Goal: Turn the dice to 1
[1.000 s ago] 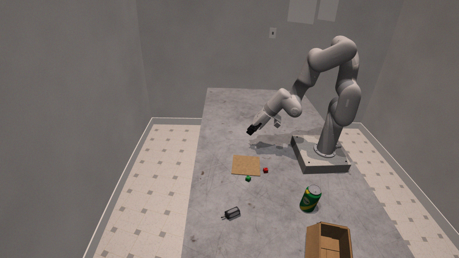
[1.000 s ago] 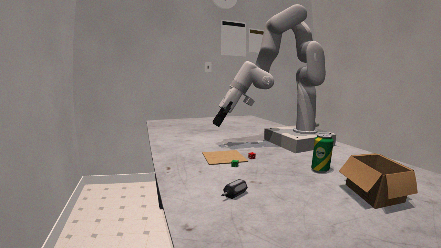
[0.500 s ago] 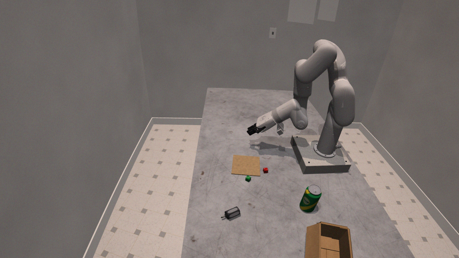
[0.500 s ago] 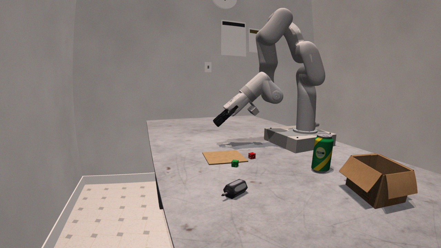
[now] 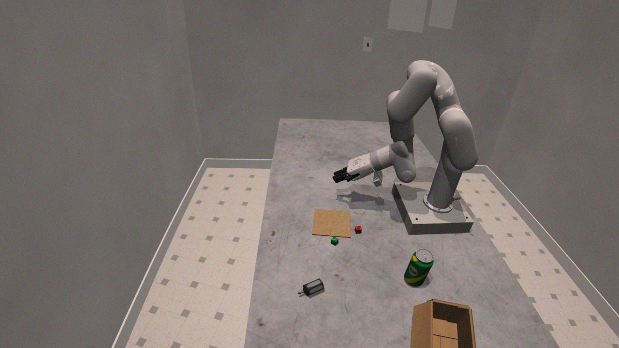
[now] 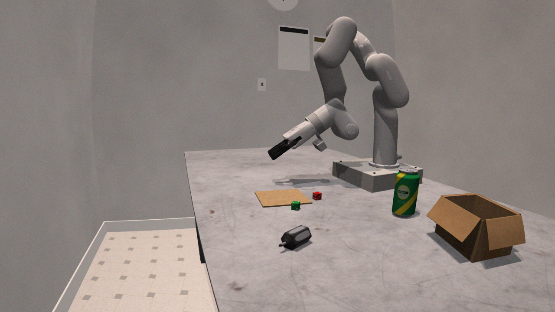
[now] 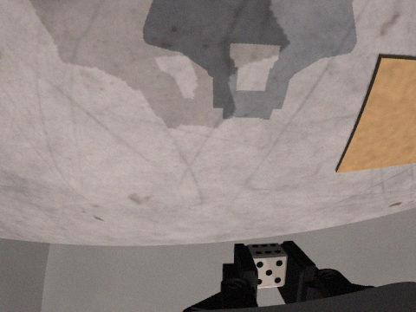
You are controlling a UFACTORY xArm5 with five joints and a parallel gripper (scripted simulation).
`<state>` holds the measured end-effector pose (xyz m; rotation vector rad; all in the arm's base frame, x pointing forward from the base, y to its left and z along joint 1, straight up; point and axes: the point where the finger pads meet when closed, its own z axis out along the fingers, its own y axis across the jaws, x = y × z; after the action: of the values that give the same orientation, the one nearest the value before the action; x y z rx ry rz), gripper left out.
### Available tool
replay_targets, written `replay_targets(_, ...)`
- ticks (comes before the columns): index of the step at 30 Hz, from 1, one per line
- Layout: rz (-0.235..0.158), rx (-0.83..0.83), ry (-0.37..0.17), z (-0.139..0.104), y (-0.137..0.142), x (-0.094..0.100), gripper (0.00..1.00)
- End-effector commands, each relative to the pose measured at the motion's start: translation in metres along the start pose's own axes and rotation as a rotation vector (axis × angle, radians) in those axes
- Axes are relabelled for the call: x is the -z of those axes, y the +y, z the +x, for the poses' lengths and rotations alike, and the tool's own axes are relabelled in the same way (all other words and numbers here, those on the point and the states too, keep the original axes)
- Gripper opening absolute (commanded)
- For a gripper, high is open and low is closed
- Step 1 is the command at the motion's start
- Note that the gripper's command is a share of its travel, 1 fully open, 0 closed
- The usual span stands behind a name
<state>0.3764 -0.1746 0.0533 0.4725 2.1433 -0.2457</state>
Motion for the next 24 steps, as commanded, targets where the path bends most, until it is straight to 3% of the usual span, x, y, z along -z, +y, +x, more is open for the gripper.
replay_targets(1,0.000,0.000,-0.005,0.004,0.000,-0.003,0.15)
replay_targets(24,0.000,0.000,-0.005,0.055,0.000,-0.040,0.15)
